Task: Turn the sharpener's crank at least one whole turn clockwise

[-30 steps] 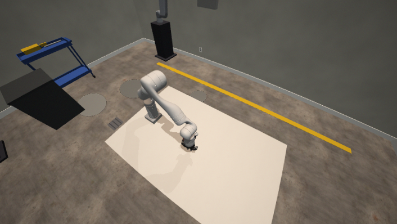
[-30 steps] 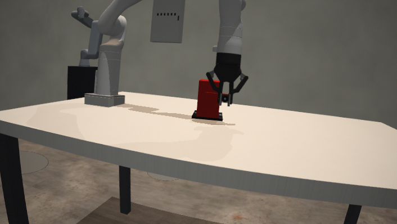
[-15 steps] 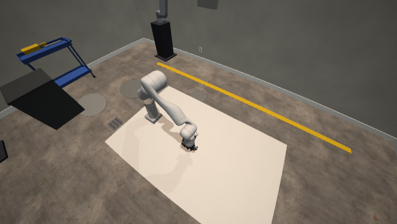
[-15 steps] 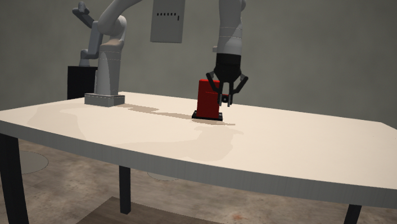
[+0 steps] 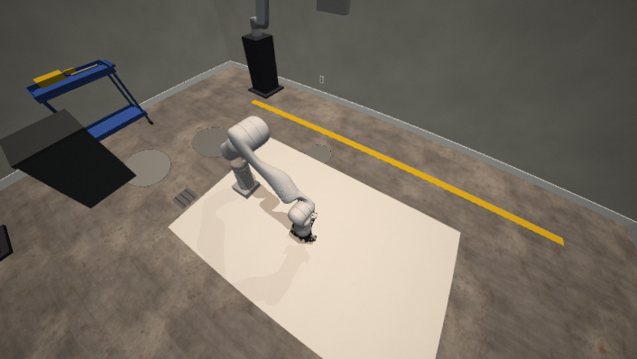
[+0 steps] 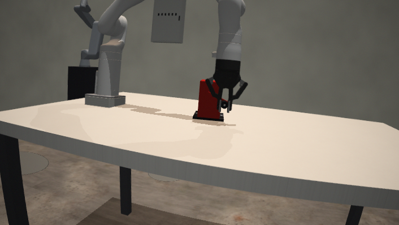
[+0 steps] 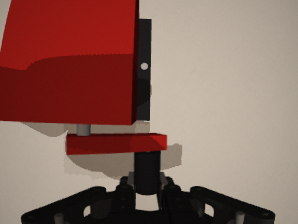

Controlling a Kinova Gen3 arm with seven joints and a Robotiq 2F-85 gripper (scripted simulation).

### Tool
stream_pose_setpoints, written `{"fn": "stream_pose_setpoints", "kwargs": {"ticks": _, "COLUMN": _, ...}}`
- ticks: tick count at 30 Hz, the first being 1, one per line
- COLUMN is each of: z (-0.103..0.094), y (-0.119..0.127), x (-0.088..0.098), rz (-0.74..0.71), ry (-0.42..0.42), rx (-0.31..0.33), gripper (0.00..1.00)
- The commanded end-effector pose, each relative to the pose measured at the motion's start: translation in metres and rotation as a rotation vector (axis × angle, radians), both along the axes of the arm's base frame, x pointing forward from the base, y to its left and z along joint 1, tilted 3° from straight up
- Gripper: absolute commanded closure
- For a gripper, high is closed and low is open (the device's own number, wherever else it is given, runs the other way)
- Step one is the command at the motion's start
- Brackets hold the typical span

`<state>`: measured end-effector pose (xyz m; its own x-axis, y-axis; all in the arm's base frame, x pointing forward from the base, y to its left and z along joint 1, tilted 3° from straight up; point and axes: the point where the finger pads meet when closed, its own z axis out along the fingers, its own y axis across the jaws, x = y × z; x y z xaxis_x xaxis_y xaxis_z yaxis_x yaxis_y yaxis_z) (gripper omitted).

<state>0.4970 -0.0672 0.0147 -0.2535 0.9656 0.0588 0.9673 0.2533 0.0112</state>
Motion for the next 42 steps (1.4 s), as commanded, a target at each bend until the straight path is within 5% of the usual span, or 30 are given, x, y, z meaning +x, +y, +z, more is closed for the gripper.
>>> {"fn": "stream_pose_setpoints", "kwargs": {"ticks": 1, "z": -0.006, "y": -0.001, "x": -0.003, "rz": -0.001, "ry": 0.003, "rx": 0.0, "gripper": 1.0}}
{"fn": "stream_pose_setpoints", "kwargs": {"ticks": 25, "z": -0.031, "y": -0.008, "x": -0.039, "rz": -0.001, "ry": 0.003, "rx": 0.0, "gripper": 1.0}}
{"fn": "stream_pose_setpoints", "kwargs": {"ticks": 42, "z": -0.032, "y": -0.01, "x": -0.045, "rz": -0.001, "ry": 0.003, "rx": 0.0, "gripper": 1.0}}
